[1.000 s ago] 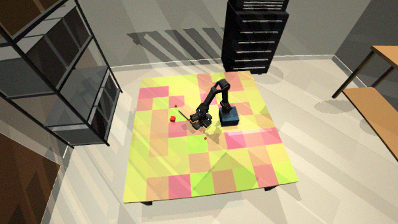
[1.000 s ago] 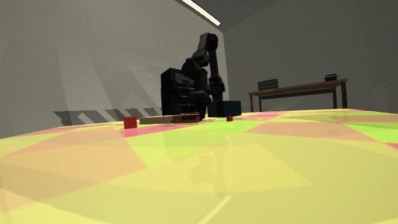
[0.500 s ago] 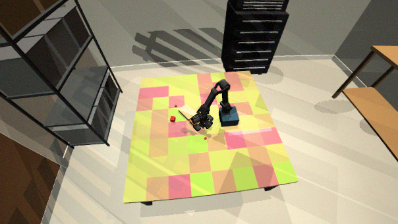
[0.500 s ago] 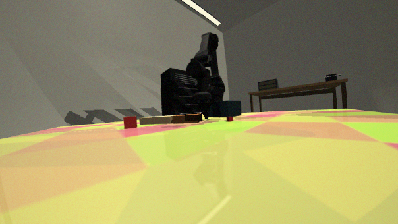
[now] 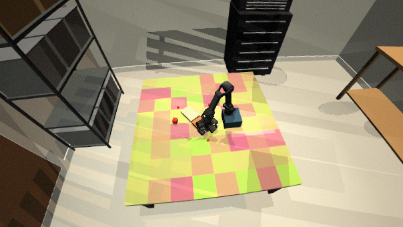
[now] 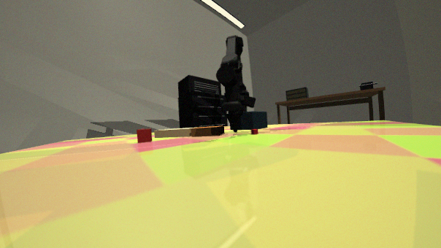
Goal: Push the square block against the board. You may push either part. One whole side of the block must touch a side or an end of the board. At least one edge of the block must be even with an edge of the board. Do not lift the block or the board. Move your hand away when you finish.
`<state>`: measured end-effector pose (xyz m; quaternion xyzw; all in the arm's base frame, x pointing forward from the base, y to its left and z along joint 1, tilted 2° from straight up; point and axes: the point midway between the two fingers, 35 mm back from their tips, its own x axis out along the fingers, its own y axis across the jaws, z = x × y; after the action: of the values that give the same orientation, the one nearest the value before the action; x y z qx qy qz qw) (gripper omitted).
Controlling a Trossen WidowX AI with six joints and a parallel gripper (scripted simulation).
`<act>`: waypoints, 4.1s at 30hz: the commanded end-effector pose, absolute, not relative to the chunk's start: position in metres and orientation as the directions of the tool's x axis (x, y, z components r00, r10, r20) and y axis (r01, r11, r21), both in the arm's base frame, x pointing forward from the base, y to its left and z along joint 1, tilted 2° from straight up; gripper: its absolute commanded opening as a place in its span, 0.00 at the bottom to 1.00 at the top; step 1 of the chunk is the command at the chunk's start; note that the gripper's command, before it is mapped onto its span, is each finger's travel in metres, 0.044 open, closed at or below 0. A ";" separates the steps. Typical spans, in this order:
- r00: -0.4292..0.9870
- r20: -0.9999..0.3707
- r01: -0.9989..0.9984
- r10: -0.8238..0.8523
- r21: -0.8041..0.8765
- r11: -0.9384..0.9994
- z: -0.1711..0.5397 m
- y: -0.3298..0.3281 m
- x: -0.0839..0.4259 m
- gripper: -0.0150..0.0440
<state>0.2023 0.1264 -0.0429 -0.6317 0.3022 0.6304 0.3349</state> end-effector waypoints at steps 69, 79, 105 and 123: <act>0.030 -0.999 -0.505 0.039 0.019 0.863 0.013 0.115 0.208 0.25; 0.030 -0.999 -0.303 0.039 0.028 0.952 0.005 0.114 0.210 0.25; 0.029 -0.999 0.548 0.039 0.048 0.835 -0.029 0.109 0.216 0.25; 0.029 -0.999 0.806 0.038 0.046 0.590 -0.043 0.106 0.217 0.25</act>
<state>0.2176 0.1067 -0.0400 0.3326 0.6283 -0.2949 0.6384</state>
